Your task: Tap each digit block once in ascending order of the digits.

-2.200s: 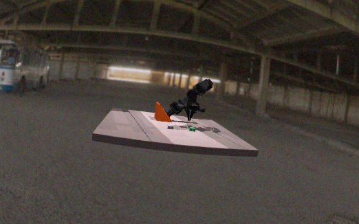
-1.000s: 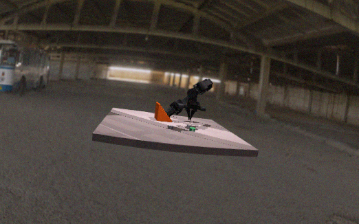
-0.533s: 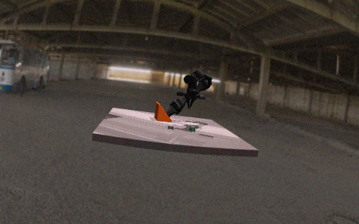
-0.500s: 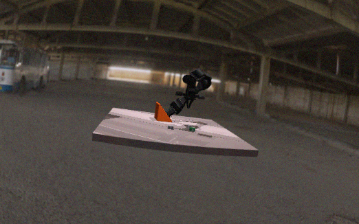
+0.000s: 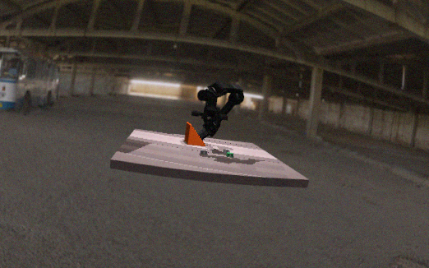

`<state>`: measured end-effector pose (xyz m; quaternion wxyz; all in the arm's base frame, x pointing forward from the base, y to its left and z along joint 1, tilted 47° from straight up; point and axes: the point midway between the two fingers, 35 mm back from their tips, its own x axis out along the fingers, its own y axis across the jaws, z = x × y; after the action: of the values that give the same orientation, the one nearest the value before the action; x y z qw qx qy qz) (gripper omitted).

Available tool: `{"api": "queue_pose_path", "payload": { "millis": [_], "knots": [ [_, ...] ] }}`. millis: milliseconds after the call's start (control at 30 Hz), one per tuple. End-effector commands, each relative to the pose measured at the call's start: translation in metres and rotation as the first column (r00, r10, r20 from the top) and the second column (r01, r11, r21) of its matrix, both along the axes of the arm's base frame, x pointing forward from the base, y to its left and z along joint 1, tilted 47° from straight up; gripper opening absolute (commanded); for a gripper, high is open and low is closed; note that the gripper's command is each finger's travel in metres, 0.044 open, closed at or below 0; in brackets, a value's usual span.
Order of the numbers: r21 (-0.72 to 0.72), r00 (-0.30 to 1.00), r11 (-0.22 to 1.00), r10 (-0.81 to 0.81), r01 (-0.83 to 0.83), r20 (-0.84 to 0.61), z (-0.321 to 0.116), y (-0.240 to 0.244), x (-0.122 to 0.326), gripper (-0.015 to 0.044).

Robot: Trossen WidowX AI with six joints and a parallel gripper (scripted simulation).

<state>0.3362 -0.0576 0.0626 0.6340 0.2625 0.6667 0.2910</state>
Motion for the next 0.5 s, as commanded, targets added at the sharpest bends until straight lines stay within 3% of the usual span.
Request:
{"api": "queue_pose_path", "payload": {
  "millis": [0,100,467],
  "knots": [
    [0.006,1.000,1.000,0.010,-0.010,-0.011,-0.027,0.030,-0.001,0.0020],
    [0.010,1.000,1.000,0.010,-0.010,-0.010,-0.048,0.053,-0.006,0.0020],
    [0.010,1.000,1.000,0.010,-0.010,-0.010,-0.056,0.063,-0.007,0.0020]
  ]
}}
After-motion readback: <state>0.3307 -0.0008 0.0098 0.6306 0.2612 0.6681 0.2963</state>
